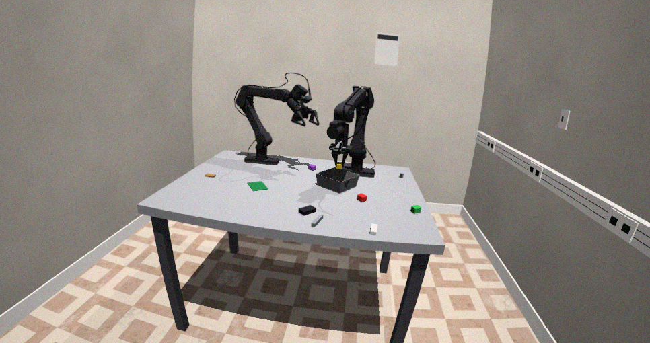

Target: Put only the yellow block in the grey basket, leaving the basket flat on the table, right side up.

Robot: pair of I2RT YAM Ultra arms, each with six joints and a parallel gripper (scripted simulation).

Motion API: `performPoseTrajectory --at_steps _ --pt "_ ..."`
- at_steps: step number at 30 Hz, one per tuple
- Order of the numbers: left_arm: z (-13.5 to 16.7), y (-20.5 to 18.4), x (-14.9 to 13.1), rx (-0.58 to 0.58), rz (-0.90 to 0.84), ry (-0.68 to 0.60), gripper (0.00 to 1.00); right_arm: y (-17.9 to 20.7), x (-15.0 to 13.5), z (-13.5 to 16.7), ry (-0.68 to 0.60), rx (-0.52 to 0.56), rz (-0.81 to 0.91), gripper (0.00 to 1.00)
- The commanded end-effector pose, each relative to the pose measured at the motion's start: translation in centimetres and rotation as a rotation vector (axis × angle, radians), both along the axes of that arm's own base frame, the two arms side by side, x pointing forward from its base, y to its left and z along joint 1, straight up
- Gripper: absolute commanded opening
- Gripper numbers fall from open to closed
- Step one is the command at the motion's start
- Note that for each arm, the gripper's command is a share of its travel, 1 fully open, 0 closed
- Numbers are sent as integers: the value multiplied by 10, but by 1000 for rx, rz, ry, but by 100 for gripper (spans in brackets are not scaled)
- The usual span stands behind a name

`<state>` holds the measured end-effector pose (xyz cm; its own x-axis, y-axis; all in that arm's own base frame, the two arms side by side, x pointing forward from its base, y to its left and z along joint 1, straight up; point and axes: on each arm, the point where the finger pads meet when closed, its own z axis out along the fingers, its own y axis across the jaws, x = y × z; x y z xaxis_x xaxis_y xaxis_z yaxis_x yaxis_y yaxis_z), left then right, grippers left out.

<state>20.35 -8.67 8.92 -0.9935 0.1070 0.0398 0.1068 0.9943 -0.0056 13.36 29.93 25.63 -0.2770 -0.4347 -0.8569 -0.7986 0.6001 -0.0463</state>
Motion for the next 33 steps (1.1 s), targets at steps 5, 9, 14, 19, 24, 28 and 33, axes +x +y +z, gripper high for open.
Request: performPoseTrajectory --at_steps 5,9,14,19,24,28,33 --pt "-35 -6 5 -10 4 -19 24 2 1 15 -9 34 -5 100" --pt "-47 -6 4 -10 4 -19 24 2 1 15 -9 34 -5 100" --pt "-68 -6 3 -10 1 -19 24 2 1 15 -9 34 -5 100" --pt "-81 -5 3 -10 1 -19 24 2 1 15 -9 34 -5 100" --pt "-78 -7 7 -20 -1 -41 24 2 1 15 -9 34 -5 100" --pt "-85 -3 2 -10 3 -20 24 2 1 15 -9 34 -5 100" --pt "-89 -4 3 -11 3 -22 24 2 1 15 -9 34 -5 100"
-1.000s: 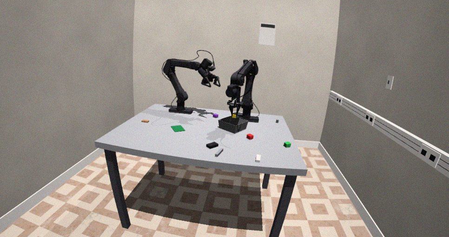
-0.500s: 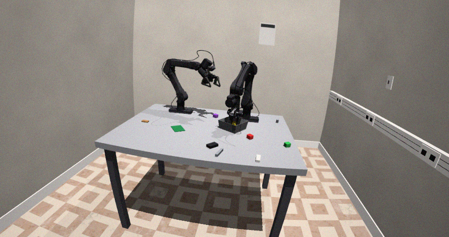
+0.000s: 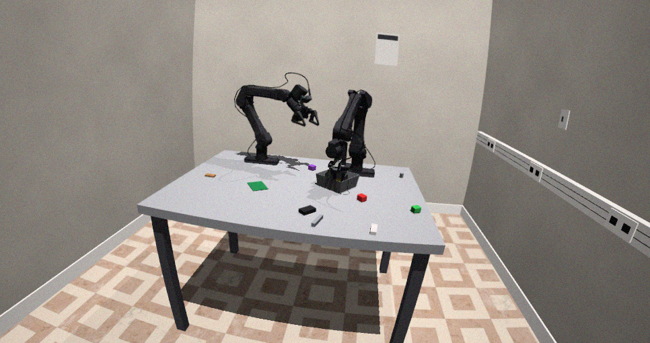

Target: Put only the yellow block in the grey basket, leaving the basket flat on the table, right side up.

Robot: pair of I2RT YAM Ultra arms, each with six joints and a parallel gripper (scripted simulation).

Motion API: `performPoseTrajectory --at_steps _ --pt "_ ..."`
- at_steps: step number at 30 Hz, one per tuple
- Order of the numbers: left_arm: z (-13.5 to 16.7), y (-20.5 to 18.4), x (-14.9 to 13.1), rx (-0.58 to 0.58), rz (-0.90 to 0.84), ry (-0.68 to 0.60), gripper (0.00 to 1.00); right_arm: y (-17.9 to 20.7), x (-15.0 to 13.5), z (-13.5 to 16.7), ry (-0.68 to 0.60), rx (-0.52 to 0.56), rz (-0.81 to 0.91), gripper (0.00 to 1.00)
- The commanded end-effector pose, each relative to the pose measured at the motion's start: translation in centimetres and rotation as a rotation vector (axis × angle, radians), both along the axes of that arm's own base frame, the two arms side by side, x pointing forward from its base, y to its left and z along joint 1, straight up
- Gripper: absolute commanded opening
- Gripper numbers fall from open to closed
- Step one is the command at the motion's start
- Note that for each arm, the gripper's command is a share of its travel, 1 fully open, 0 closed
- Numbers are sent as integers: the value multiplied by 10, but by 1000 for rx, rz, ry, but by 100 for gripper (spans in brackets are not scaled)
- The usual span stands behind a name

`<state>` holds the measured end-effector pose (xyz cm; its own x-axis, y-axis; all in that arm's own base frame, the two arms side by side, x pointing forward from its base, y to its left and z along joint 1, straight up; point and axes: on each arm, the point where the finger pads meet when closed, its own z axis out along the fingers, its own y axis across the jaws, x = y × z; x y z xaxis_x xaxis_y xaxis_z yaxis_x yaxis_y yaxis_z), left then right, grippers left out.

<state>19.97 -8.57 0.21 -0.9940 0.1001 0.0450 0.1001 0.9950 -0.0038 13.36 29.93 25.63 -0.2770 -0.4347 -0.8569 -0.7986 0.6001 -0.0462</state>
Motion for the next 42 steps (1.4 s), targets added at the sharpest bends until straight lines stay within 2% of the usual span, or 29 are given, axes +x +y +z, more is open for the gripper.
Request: performPoseTrajectory --at_steps 1,11,13,14,18,22,23,27,33,36,42 --pt "0 -6 10 -17 -4 -34 24 2 1 15 -9 34 -5 100" --pt "2 -5 8 -15 -4 -31 24 2 1 15 -9 34 -5 100" --pt "2 -5 8 -15 -4 -31 46 2 1 15 -9 34 -5 100" --pt "8 -7 14 -25 -5 -55 54 2 1 15 -9 34 -5 100" --pt "19 -6 23 -39 0 -90 54 2 1 15 -9 34 -5 100" --pt "33 -4 20 -36 1 -80 54 2 1 15 -9 34 -5 100" --pt "35 -4 20 -36 1 -80 65 2 1 15 -9 34 -5 100" --pt "45 -4 19 -36 3 -80 65 2 1 15 -9 34 -5 100" --pt "93 -4 17 -44 1 -77 65 2 1 15 -9 34 -5 100" --pt "91 -4 22 -44 -16 -109 99 2 1 15 -9 34 -5 100" --pt "92 -5 16 -82 -126 -260 100 2 1 15 -9 34 -5 100"
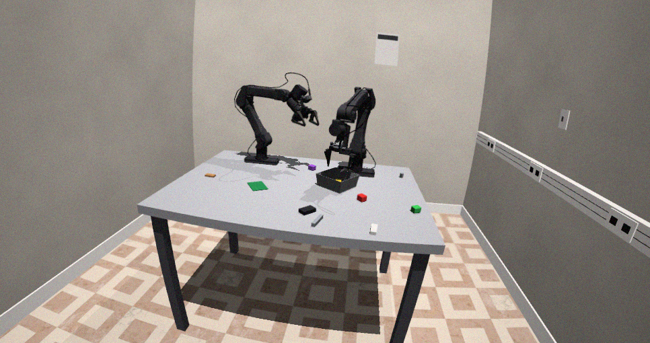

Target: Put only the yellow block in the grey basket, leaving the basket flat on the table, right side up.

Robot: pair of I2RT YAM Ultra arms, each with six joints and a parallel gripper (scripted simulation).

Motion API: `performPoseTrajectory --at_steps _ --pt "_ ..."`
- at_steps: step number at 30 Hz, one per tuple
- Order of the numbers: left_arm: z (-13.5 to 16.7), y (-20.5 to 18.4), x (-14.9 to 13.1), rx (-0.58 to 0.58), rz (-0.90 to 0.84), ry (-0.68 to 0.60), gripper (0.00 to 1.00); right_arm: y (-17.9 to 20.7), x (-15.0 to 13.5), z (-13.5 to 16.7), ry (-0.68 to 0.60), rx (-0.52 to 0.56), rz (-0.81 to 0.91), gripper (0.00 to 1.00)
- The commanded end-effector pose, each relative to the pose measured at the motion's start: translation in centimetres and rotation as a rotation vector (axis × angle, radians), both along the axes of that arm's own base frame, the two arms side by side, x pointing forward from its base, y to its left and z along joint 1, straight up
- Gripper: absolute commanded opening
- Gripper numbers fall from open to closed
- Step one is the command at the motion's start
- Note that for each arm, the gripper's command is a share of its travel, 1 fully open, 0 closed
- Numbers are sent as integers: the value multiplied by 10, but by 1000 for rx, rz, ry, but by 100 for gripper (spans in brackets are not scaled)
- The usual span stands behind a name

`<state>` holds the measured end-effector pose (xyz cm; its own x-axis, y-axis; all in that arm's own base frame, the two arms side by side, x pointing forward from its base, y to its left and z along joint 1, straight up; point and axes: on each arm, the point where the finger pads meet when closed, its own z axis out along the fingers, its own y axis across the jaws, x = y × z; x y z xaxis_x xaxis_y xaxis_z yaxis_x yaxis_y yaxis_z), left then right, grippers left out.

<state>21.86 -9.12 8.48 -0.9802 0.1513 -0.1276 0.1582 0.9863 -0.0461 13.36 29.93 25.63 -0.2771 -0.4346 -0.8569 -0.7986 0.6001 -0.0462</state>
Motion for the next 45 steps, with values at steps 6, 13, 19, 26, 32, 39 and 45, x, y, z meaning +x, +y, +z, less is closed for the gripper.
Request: performPoseTrajectory --at_steps 6,13,19,26,32,39,45 --pt "10 1 -17 -52 -134 -187 100 2 1 15 -9 34 -5 100" --pt "10 5 -34 -92 -202 -303 100 2 1 15 -9 34 -5 100" --pt "10 8 -39 -105 -219 -350 100 2 1 15 -9 34 -5 100" --pt "14 9 -40 -118 -215 -386 100 2 1 15 -9 34 -5 100" --pt "14 9 -40 -118 -215 -386 100 2 1 15 -9 34 -5 100" --pt "14 9 -40 -118 -215 -386 100 2 1 15 -9 34 -5 100" --pt "14 9 -40 -118 -215 -386 100 2 1 15 -9 34 -5 100"
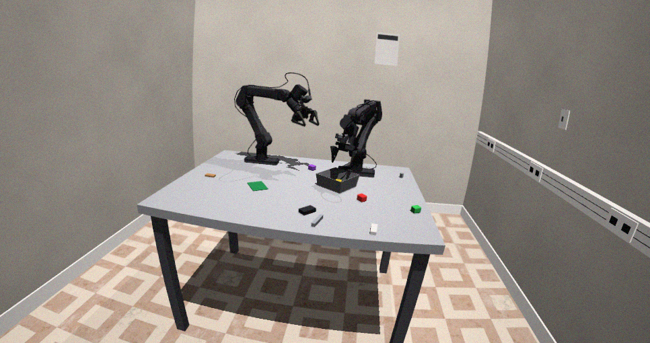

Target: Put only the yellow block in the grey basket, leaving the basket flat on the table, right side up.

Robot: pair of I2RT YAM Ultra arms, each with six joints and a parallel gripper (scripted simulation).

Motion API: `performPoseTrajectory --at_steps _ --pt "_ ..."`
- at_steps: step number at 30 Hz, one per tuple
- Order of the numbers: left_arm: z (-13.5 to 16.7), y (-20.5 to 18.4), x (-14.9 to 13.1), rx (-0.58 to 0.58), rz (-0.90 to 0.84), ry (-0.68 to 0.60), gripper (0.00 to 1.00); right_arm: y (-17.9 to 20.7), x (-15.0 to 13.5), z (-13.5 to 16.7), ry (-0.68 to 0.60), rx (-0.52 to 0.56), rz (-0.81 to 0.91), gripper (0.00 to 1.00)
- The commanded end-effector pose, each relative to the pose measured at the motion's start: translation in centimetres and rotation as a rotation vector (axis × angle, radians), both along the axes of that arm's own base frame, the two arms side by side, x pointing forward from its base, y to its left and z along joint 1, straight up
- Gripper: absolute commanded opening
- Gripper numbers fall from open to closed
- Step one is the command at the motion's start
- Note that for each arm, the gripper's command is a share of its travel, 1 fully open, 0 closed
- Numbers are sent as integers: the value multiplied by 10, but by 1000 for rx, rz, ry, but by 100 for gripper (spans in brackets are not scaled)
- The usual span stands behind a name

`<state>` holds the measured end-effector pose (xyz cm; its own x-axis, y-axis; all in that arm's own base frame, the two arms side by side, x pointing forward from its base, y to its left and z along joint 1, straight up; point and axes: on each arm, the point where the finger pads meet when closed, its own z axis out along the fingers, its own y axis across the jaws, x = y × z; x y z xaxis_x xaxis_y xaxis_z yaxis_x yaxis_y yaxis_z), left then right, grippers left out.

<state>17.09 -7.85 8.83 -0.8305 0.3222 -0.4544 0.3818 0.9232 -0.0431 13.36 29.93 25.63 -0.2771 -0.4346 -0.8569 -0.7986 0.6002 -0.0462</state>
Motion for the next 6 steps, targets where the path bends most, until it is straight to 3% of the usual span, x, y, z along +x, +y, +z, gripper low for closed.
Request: performPoseTrajectory --at_steps 1,6 --pt "11 -4 8 -32 -2 -51 100 2 1 15 -9 34 -5 100" --pt "11 -4 8 -32 -2 -51 100 2 1 15 -9 34 -5 100"
